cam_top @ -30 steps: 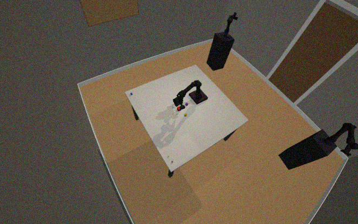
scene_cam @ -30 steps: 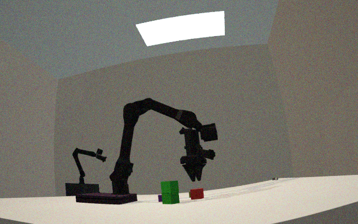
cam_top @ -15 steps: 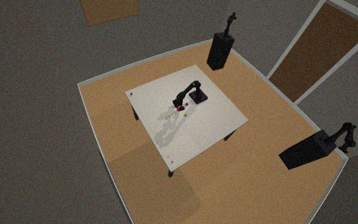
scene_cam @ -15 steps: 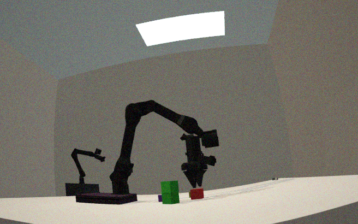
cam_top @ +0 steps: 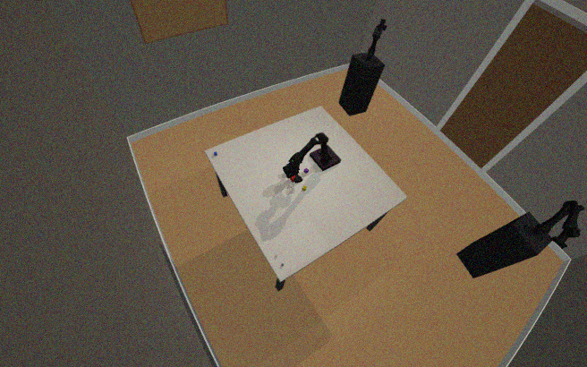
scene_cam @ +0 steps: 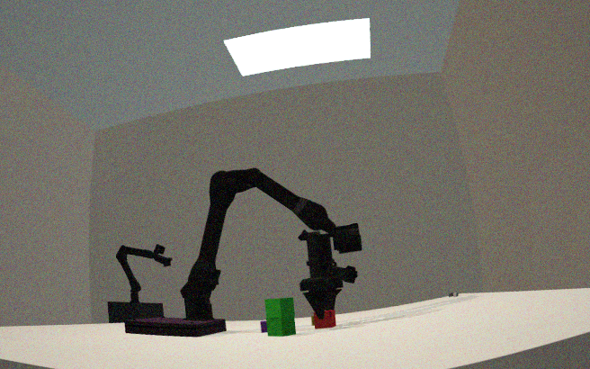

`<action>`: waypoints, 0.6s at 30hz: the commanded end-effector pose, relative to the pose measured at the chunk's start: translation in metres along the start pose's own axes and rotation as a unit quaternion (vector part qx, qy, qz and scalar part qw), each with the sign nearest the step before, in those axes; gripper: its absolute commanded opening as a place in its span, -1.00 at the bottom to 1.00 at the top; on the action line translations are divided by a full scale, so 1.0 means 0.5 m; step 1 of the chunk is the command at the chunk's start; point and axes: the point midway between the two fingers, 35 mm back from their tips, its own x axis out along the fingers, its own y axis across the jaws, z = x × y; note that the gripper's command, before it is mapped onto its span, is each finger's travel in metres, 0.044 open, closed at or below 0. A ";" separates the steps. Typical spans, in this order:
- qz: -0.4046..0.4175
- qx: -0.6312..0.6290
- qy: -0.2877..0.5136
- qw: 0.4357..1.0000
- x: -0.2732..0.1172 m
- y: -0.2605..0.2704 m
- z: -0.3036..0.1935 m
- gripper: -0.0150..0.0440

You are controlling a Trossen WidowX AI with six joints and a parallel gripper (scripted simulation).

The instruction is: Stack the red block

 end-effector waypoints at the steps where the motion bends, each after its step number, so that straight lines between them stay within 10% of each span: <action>1: -0.003 0.000 0.005 1.000 0.017 -0.003 -0.005 1.00; 18: -0.003 0.000 0.005 1.000 0.034 -0.003 -0.006 1.00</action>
